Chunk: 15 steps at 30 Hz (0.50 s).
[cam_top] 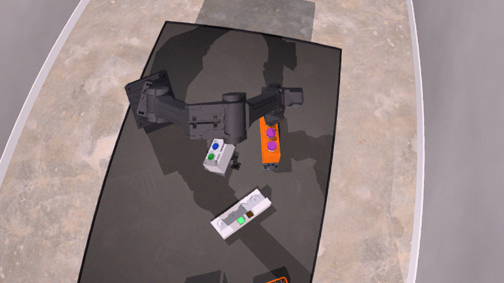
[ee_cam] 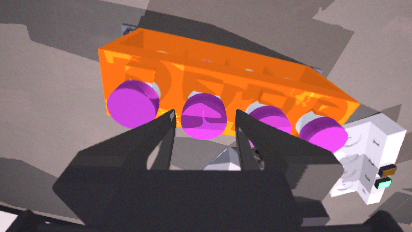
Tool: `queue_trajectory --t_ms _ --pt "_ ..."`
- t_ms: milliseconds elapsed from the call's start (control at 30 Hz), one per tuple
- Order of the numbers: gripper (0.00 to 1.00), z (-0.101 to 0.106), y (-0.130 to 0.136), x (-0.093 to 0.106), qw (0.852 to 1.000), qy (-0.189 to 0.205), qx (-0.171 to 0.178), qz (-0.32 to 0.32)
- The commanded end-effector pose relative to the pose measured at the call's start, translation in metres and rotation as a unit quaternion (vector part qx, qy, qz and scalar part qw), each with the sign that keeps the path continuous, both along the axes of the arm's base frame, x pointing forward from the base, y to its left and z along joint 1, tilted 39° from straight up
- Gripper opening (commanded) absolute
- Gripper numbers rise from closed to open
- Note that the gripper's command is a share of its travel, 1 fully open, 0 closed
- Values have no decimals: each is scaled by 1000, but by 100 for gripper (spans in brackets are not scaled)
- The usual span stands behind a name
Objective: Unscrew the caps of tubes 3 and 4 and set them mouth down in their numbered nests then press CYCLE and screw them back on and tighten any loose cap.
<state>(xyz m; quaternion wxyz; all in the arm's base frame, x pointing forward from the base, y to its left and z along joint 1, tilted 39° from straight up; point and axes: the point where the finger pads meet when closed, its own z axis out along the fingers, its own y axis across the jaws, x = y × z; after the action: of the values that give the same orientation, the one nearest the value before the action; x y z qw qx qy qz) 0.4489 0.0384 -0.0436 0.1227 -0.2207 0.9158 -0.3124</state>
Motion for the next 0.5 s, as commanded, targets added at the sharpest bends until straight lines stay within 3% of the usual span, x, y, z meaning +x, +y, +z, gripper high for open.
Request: queue_trajectory --t_ms 0,467 --pt "49 -8 -6 6 1000 0 1 -3" --pt "49 -11 -8 4 1000 3 0 -3"
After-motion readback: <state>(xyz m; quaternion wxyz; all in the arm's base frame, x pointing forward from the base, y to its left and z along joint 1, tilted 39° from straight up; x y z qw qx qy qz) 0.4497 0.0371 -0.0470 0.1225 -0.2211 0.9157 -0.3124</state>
